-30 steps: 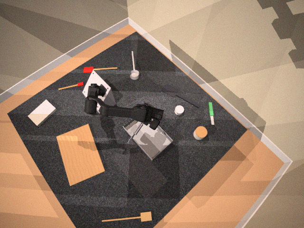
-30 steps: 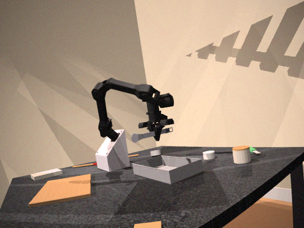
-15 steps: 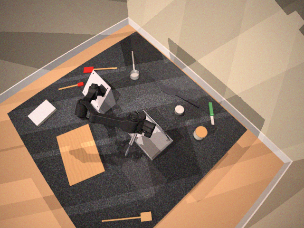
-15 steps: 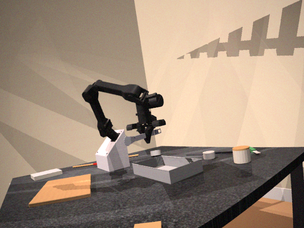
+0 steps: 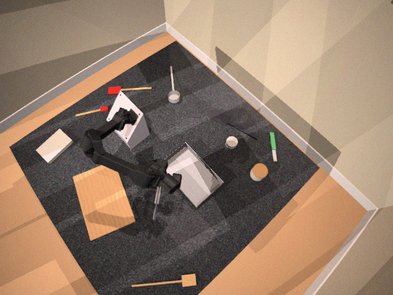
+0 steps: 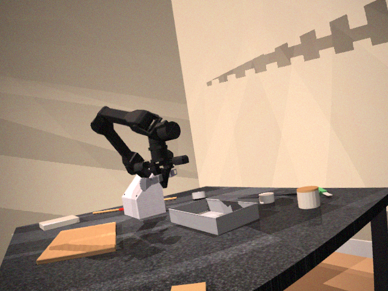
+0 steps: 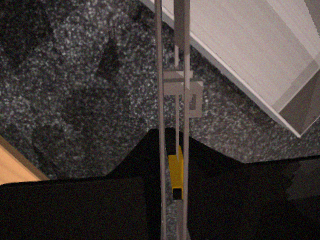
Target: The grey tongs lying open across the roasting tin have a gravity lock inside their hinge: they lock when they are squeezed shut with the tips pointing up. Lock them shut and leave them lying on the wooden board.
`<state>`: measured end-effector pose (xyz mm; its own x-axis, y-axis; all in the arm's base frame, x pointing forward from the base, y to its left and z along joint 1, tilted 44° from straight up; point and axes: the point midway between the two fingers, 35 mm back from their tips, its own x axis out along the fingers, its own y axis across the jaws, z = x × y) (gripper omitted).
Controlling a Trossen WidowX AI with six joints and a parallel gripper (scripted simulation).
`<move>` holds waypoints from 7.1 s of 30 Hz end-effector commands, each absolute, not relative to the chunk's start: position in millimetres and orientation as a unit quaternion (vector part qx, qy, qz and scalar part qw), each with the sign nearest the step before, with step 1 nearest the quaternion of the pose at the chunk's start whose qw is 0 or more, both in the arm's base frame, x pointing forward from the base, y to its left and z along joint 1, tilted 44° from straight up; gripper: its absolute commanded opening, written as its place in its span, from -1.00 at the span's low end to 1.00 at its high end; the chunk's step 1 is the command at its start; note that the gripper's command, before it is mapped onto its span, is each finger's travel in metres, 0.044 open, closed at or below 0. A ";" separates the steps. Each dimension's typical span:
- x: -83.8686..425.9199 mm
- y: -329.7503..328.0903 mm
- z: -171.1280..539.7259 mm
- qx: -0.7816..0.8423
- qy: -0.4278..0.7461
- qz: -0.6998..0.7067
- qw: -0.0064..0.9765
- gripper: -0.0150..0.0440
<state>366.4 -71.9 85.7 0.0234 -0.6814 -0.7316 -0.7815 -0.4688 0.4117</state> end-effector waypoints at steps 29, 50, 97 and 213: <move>334.1 -141.8 151.2 -0.696 0.584 0.386 0.159 -1.00; 314.5 -171.0 172.9 -0.560 0.693 0.113 0.439 -1.00; 259.2 -224.7 220.6 0.044 0.489 -0.501 0.713 -1.00; 162.2 -274.9 258.2 0.909 -0.099 -0.243 0.324 -1.00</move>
<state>167.4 -280.6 252.3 0.8133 -0.3678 -0.4509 -0.0265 -0.7975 0.6027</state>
